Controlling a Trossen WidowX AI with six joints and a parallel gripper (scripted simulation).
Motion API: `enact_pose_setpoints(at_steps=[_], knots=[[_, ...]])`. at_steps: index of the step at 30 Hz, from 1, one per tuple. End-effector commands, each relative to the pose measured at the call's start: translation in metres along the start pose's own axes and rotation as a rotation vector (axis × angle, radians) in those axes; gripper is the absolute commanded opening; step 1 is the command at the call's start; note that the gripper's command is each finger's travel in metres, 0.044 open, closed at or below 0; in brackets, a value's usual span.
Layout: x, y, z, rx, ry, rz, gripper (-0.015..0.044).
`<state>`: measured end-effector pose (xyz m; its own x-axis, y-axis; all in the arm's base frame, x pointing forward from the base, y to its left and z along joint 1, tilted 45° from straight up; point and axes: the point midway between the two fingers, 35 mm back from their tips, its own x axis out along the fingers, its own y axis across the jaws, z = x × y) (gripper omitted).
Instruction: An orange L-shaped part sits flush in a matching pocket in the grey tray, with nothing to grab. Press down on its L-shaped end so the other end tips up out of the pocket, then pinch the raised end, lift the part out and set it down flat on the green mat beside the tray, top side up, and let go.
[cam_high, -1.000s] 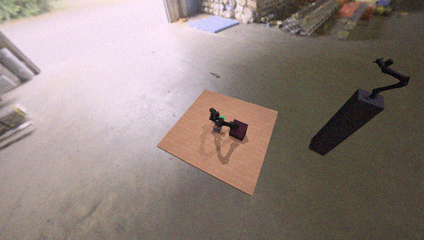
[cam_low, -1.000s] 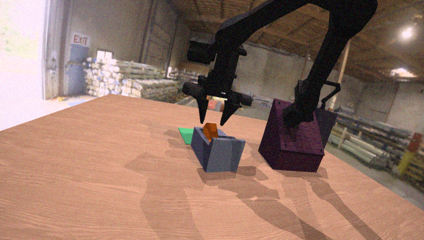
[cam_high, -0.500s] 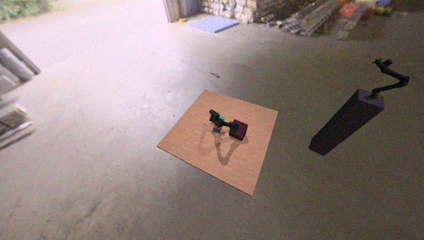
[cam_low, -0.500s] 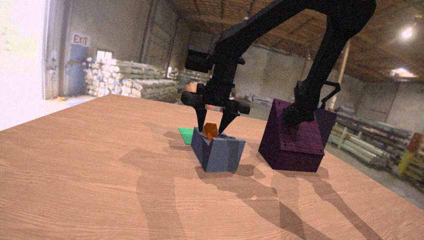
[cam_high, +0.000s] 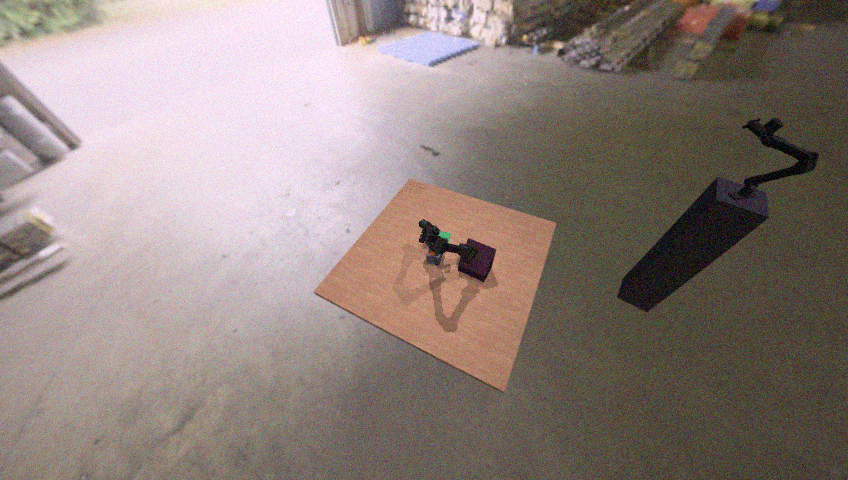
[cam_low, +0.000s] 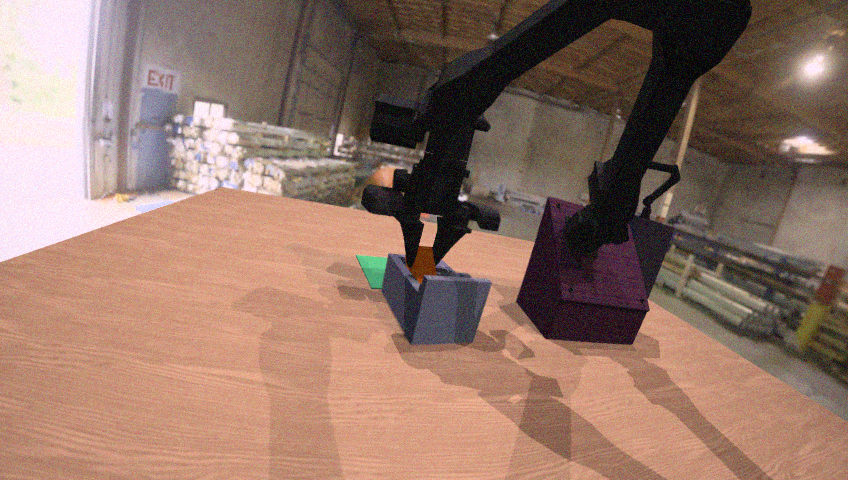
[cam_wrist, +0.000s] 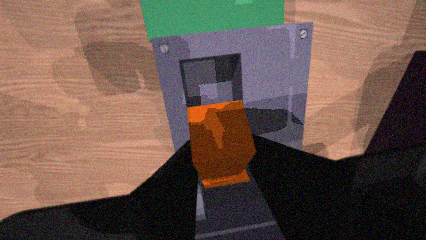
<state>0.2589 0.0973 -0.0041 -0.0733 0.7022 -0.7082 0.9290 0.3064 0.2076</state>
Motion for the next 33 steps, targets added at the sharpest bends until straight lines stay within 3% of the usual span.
enact_pose_setpoints(at_steps=[1,6,33], knots=[[0.000,0.000,0.000,-0.002,0.000,0.000,0.0076],[0.000,0.000,0.000,-0.002,0.000,0.000,0.0000],[-0.032,-0.001,0.000,0.003,0.003,-0.003,0.0000]])
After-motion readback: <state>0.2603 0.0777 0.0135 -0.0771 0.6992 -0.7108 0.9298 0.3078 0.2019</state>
